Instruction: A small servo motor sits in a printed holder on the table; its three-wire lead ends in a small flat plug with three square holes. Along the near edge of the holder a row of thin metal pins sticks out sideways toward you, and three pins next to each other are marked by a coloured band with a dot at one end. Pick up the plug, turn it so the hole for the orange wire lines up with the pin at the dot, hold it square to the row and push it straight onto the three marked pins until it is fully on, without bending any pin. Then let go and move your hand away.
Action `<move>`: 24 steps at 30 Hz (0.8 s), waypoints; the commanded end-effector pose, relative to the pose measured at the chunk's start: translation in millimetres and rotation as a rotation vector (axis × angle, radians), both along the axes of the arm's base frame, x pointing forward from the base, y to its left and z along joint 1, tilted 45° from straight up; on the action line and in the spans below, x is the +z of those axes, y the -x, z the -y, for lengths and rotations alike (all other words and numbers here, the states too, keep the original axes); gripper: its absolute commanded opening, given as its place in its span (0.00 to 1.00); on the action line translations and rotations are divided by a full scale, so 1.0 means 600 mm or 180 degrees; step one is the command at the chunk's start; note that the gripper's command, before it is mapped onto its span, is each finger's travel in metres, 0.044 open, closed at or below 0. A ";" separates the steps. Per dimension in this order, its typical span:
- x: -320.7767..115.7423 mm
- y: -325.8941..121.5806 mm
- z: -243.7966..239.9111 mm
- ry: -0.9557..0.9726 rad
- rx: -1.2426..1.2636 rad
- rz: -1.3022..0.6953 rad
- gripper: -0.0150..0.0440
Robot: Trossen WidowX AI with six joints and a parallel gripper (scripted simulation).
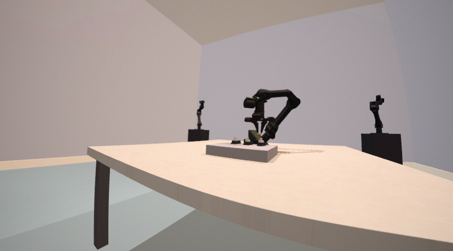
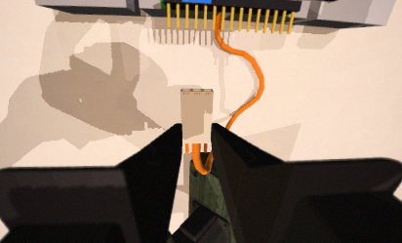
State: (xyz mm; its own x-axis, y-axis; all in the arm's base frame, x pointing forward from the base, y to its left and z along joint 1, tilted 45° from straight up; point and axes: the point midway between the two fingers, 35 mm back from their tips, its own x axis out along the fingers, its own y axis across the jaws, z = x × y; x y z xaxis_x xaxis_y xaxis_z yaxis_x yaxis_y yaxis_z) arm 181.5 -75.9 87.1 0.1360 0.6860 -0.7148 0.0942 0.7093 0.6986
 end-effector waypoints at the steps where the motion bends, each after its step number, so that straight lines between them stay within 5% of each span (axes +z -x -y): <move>1: -0.009 0.005 -0.011 0.0000 -0.0038 -0.0047 0.25; 24: -0.044 -0.056 -0.037 -0.0003 -0.0038 -0.0038 0.25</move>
